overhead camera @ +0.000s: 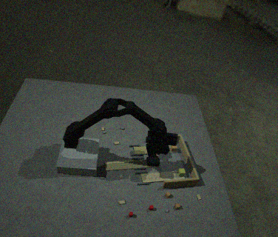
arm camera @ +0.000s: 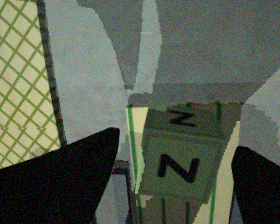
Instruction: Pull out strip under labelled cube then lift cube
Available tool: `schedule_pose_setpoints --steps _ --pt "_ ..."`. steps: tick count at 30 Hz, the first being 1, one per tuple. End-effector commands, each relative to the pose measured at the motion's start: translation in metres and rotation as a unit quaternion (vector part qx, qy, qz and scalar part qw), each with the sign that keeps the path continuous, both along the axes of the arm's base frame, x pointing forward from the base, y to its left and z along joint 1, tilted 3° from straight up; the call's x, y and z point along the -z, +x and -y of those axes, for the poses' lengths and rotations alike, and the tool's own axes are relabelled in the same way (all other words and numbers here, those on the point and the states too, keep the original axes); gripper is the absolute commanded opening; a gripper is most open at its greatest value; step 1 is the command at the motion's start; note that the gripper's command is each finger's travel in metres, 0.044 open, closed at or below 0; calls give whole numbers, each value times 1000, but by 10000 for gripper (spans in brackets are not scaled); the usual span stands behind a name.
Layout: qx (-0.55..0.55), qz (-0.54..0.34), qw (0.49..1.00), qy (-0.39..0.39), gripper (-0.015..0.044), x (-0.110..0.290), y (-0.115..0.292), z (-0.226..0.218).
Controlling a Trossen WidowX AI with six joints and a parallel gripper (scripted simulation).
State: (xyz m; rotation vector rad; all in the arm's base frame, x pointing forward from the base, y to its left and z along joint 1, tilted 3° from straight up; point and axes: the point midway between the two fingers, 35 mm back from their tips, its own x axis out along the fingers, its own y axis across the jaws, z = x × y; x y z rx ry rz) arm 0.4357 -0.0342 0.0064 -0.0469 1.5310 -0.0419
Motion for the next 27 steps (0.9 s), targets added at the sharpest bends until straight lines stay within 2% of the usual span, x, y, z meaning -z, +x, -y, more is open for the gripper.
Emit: schedule_pose_setpoints --steps 1,7,11,19,23,27 --pt "0 -3 1000 -2 250 10 -1 1" --pt "0 -3 1000 -2 250 11 -1 1" --pt "0 -2 1000 0 145 8 -1 0" --pt "0 -2 1000 0 92 8 -1 0" --pt "0 -3 1000 0 0 6 -3 0" --pt "0 -3 1000 0 0 -4 -17 -2"
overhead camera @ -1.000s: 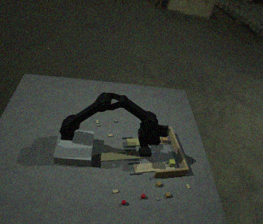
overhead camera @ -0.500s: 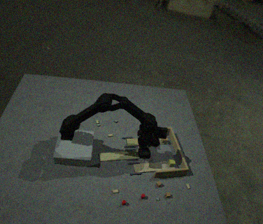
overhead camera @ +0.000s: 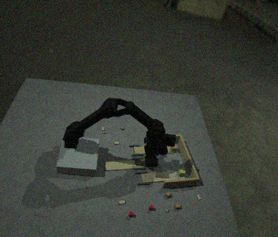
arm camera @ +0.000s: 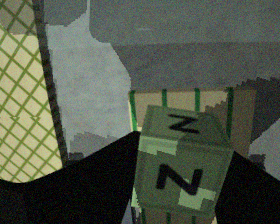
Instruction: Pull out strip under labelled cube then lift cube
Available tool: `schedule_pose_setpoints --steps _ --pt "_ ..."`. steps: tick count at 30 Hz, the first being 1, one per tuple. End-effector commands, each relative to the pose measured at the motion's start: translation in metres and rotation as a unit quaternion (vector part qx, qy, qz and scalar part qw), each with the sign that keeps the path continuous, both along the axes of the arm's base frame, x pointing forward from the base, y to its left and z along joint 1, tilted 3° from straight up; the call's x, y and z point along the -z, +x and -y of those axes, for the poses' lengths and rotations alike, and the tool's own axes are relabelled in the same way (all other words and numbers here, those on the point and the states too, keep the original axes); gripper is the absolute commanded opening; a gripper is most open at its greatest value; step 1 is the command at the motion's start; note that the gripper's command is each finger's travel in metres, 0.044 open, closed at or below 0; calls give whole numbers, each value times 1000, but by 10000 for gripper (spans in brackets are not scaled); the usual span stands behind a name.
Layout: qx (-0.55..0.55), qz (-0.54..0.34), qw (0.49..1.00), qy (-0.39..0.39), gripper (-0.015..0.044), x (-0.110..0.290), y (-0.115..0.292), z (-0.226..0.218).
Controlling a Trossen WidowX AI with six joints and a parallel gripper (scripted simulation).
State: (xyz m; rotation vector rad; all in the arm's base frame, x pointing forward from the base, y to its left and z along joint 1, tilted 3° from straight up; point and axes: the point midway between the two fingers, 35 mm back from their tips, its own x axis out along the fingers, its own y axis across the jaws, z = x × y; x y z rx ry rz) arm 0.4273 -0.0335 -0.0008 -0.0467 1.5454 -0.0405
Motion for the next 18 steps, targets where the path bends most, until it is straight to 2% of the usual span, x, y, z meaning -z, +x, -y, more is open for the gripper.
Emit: schedule_pose_setpoints --steps 1,11,18 --pt "0 4 1000 -1 0 -14 -12 -2" --pt "0 2 1000 -2 0 -36 -51 -6" --pt "0 1 1000 -2 0 -38 -59 -7"
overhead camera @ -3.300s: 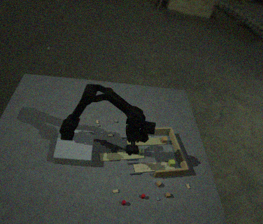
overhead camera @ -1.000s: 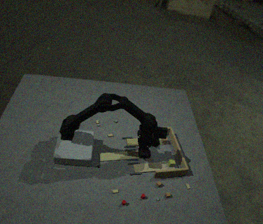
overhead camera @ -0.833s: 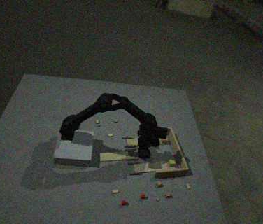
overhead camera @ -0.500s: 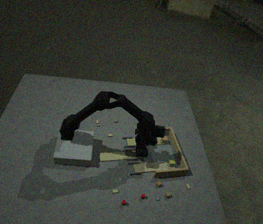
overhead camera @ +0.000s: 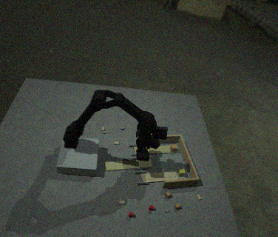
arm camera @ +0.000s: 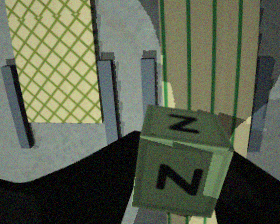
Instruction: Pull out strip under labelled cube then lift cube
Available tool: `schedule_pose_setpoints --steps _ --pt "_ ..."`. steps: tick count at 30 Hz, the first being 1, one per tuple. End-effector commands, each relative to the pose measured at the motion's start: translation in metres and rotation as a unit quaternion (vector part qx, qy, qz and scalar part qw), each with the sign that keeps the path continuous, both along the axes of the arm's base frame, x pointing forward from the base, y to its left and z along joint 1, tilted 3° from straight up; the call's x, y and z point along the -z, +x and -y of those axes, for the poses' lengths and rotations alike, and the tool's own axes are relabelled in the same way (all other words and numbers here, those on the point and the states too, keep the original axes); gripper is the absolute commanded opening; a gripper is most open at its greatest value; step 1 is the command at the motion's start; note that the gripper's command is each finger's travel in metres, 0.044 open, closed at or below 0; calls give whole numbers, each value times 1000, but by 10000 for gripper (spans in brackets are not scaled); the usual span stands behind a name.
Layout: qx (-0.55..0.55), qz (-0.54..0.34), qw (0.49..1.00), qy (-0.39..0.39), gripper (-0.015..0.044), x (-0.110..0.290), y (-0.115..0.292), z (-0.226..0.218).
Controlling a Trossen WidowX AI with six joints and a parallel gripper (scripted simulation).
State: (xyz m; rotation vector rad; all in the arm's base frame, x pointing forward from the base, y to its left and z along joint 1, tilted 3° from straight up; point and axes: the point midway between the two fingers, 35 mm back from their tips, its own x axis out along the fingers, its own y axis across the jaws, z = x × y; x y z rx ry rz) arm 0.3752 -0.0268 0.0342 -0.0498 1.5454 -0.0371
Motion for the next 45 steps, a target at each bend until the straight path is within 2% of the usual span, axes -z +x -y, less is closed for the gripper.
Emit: schedule_pose_setpoints --steps 1,19,22,28,45 --pt "2 1 1000 -2 0 -3 -10 0" --pt "2 -1 1000 -2 0 1 -71 -5" --pt "2 -1 1000 -2 0 -3 -72 -5" --pt "2 -1 1000 -2 0 -34 -72 -7" --pt "2 -1 1000 -2 0 -35 -72 -7"
